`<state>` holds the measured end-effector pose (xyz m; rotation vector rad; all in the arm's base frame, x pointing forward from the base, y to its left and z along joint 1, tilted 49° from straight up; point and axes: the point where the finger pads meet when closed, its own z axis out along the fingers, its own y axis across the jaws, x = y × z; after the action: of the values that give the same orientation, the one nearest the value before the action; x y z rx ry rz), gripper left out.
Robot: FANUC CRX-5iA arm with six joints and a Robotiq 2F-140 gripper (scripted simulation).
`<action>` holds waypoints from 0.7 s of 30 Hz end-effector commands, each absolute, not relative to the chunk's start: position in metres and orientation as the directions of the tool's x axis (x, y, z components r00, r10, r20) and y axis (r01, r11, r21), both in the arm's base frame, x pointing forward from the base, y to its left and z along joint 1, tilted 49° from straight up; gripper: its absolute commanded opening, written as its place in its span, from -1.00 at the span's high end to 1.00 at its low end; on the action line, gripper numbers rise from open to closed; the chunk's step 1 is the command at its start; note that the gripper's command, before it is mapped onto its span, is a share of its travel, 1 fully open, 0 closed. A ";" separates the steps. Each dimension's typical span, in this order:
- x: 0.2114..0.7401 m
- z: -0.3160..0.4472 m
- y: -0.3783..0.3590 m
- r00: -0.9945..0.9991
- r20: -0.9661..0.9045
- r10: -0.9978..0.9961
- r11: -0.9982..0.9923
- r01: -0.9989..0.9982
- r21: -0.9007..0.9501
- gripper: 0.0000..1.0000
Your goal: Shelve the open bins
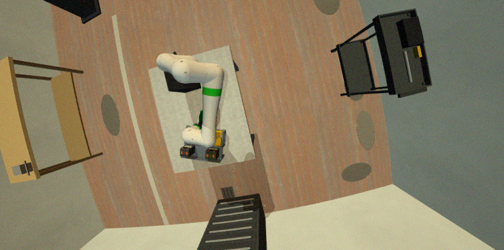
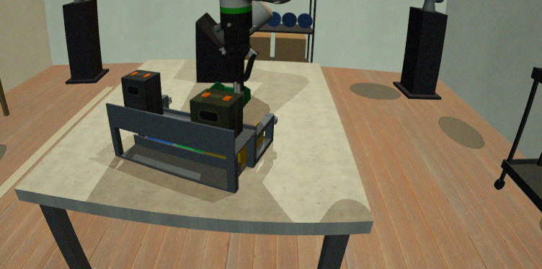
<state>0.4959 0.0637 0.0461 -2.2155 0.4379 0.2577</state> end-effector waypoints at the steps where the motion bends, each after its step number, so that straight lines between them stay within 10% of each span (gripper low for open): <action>1: 0.496 0.046 0.063 0.918 -0.329 -0.223 -0.585 -0.396 -0.708 1.00; 21: 0.504 0.044 0.061 0.918 -0.329 -0.223 -0.585 -0.396 -0.708 1.00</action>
<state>0.5029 0.0614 0.0440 -2.2155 0.4379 0.2577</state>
